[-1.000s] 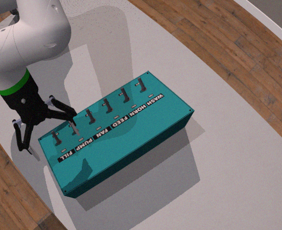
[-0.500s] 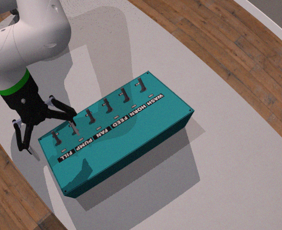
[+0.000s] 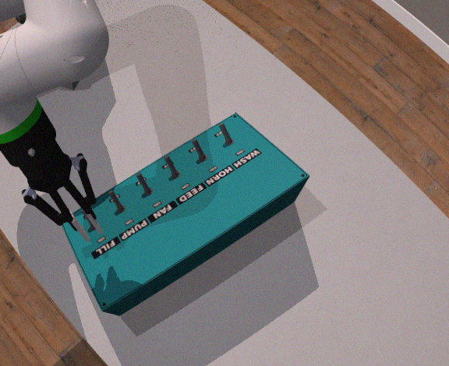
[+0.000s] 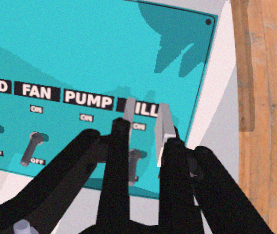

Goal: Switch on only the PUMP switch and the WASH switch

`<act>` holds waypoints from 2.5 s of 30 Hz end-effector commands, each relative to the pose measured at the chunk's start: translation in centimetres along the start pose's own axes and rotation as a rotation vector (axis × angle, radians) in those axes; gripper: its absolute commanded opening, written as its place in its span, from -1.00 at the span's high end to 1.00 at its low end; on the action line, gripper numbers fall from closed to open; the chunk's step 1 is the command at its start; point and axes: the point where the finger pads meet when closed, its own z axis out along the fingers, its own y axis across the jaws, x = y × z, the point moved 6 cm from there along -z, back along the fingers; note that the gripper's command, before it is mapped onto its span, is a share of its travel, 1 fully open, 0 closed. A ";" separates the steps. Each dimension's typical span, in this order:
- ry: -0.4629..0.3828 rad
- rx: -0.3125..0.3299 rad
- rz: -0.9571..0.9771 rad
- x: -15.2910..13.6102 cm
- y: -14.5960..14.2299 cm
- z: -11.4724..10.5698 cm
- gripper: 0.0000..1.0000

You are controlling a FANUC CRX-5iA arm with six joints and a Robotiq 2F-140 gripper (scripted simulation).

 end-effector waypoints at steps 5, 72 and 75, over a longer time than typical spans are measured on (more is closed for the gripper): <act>0.000 0.000 0.000 0.0 0.0 -2.9 1.00; 0.001 0.000 0.000 -15.0 -7.0 -5.2 1.00; 0.001 0.000 0.000 -15.0 -7.0 -5.2 1.00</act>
